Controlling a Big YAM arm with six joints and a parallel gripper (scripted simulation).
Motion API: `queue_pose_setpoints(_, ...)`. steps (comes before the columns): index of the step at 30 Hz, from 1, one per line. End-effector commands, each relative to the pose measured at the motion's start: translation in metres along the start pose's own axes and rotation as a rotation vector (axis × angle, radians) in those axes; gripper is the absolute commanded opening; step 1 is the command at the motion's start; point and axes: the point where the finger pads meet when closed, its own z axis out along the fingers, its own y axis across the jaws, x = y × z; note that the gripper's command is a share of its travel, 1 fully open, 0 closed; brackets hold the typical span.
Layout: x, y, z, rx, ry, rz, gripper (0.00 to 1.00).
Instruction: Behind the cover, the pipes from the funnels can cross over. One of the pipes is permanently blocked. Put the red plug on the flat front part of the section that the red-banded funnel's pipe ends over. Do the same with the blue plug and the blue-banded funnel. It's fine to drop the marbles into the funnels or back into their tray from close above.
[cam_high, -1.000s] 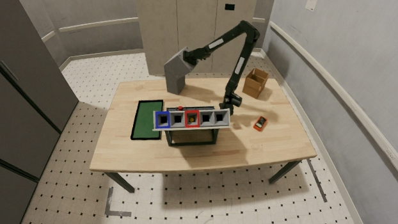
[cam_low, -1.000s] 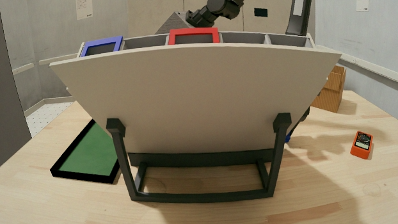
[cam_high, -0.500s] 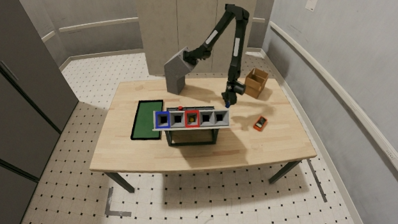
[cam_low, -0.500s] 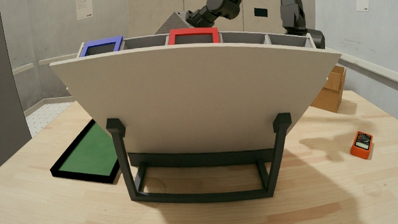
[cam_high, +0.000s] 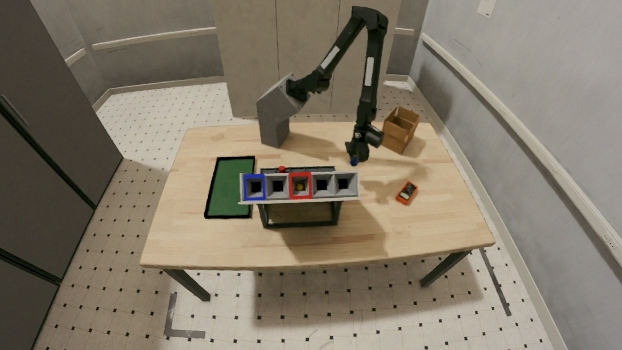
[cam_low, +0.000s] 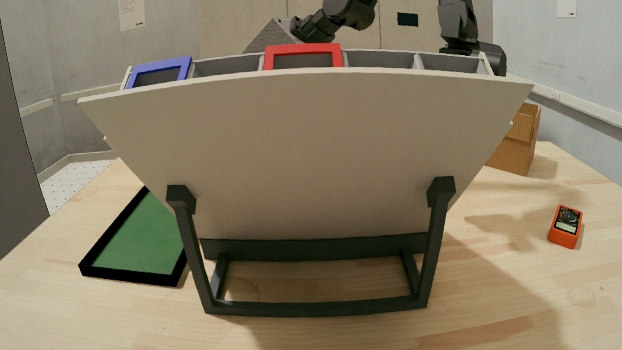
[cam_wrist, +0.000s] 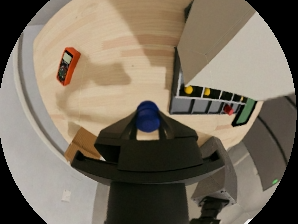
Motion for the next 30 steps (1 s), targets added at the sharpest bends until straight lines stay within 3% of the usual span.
queue_pose_setpoints(1,-0.0106,0.0041,-0.0011,0.001,-0.006,-0.008,0.0)
queue_pose_setpoints(30,-0.0113,0.0047,-0.0015,-0.005,-0.006,-0.002,0.0)
